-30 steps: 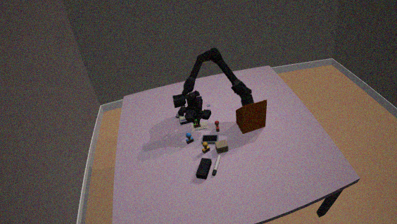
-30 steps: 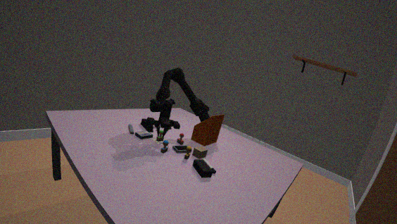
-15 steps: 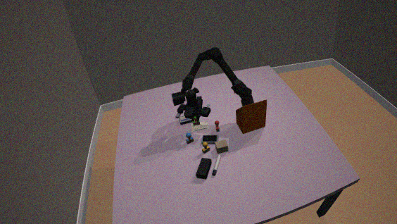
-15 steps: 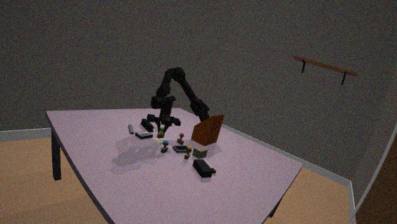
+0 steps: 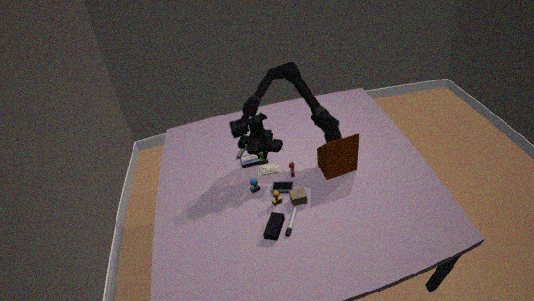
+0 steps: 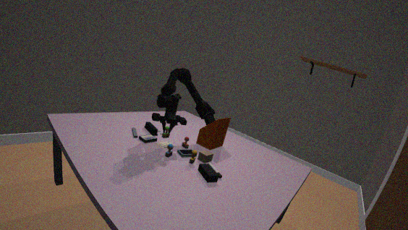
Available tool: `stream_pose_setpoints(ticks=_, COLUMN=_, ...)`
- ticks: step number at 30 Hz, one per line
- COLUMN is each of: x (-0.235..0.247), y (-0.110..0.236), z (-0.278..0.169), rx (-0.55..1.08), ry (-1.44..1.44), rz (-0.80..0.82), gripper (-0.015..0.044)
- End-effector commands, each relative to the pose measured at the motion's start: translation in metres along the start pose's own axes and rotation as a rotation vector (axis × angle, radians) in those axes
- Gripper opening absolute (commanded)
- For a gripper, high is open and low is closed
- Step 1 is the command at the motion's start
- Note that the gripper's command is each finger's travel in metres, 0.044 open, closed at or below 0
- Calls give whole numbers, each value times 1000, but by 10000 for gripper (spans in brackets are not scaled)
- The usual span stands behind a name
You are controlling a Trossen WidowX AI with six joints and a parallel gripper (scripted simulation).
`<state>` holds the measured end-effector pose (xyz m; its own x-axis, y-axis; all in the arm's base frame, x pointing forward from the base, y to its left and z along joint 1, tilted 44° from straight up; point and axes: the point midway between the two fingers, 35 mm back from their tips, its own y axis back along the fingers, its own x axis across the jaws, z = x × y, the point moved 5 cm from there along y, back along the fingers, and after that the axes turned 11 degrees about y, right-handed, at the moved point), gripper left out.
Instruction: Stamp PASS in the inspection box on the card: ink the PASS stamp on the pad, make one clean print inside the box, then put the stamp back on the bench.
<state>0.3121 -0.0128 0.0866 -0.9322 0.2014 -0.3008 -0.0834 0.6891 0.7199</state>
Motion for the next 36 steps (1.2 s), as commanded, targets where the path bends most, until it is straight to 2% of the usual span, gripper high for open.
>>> stream_pose_setpoints(ticks=1, x=0, y=6, z=0, rx=-3, ry=-7, rz=-1, gripper=0)
stream_pose_setpoints(ticks=11, x=2, y=19, z=-4, rx=-2, ry=-7, rz=-1, gripper=0)
stream_pose_setpoints(ticks=36, x=64, y=22, z=-84, rx=0, ry=-8, rz=2, gripper=0)
